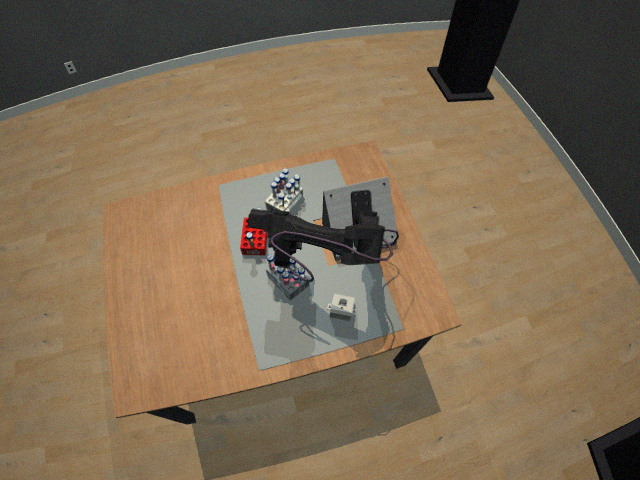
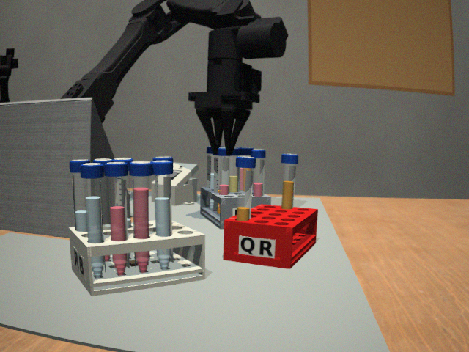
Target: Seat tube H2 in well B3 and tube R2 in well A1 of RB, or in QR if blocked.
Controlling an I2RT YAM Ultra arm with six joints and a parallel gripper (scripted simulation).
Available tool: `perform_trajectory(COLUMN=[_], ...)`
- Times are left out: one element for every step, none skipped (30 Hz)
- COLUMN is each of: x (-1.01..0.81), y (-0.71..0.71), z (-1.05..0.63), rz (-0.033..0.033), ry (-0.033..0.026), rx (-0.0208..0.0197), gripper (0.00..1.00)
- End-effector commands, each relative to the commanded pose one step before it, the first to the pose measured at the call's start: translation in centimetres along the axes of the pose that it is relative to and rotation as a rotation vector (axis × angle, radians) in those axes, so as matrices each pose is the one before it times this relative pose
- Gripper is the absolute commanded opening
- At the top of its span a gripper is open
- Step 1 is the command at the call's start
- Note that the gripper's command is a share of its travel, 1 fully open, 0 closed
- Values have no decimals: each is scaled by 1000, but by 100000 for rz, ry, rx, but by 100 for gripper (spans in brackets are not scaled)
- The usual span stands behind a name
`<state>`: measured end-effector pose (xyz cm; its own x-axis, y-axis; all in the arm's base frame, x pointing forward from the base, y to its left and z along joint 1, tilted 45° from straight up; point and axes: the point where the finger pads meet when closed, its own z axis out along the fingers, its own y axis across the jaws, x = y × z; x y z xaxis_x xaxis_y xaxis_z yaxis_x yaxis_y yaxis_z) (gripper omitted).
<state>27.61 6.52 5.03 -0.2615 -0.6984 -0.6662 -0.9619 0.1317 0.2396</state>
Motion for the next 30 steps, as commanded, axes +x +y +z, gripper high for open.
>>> perform_trajectory(x=[-63,41,40,40,40,36,-109,-117,-12,0,0,46,27,40,56,-38,-25,0,0,0,0,0,0,0,0,0,0,0,0,0], y=[-113,26,49,37,75,98,-101,-160,12,0,0,88,30,55,79,-75,-237,0,0,0,0,0,0,0,0,0,0,0,0,0], z=[-491,85,85,83,87,85,-93,-91,45,0,0,85,78,63,52,-74,-94,0,0,0,0,0,0,0,0,0,0,0,0,0], rz=[677,-154,10,8,139,193,-272,-447,-70,0,0,-32,18,164,291,-21,-361,0,0,0,0,0,0,0,0,0,0,0,0,0], ry=[-543,-5,-12,-8,-18,-23,74,63,0,0,0,135,-4,-34,-61,-17,263,0,0,0,0,0,0,0,0,0,0,0,0,0], rx=[2195,-86,-167,-114,-237,-295,194,377,-73,0,0,-278,-68,-117,-170,207,-302,0,0,0,0,0,0,0,0,0,0,0,0,0], gripper=[0,0,0,0,0,0,0,0,0,0,0,0,0,0,0,0,0,0,0,0,0,0,24,24,24,24,24,24,24,24])
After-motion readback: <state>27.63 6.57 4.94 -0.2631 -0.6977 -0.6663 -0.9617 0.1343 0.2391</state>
